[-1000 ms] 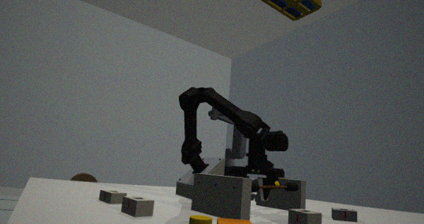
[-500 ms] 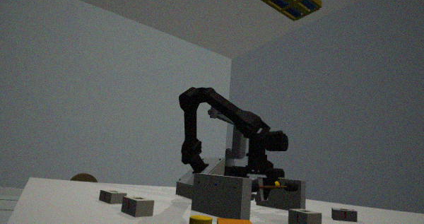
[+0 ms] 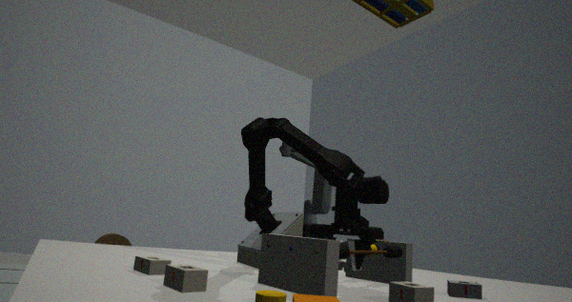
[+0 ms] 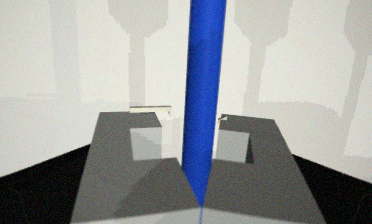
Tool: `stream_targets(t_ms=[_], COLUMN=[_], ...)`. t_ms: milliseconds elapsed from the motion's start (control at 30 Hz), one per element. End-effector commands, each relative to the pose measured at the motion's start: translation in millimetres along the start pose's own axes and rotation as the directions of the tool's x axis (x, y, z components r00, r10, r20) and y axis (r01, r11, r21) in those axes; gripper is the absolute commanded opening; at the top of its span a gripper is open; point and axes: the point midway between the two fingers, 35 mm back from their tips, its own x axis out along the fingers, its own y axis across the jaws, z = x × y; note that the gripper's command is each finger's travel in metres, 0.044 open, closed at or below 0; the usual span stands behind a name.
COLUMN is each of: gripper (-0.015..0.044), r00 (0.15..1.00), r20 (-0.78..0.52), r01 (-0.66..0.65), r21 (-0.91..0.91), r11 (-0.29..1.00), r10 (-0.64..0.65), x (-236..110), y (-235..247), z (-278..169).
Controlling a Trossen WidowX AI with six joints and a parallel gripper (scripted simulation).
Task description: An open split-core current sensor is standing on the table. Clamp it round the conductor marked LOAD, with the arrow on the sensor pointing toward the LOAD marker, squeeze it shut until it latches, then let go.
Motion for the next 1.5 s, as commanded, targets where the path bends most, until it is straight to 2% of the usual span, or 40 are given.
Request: stream_targets(t_ms=[0,733,1467], gripper=[0.0,0.0,0.0], r00=[1.0,1.0,1.0], r20=[0.0,0.0,-0.002], r01=[0.001,0.0,-0.004], r21=[0.001,0.0,-0.006], r11=[1.0,1.0,1.0], r10=[-0.001,0.0,0.004], x=[-0.6,-0.3,-17.3], y=[-0.4,0.0,-0.2], z=[0.2,0.0,0.2])
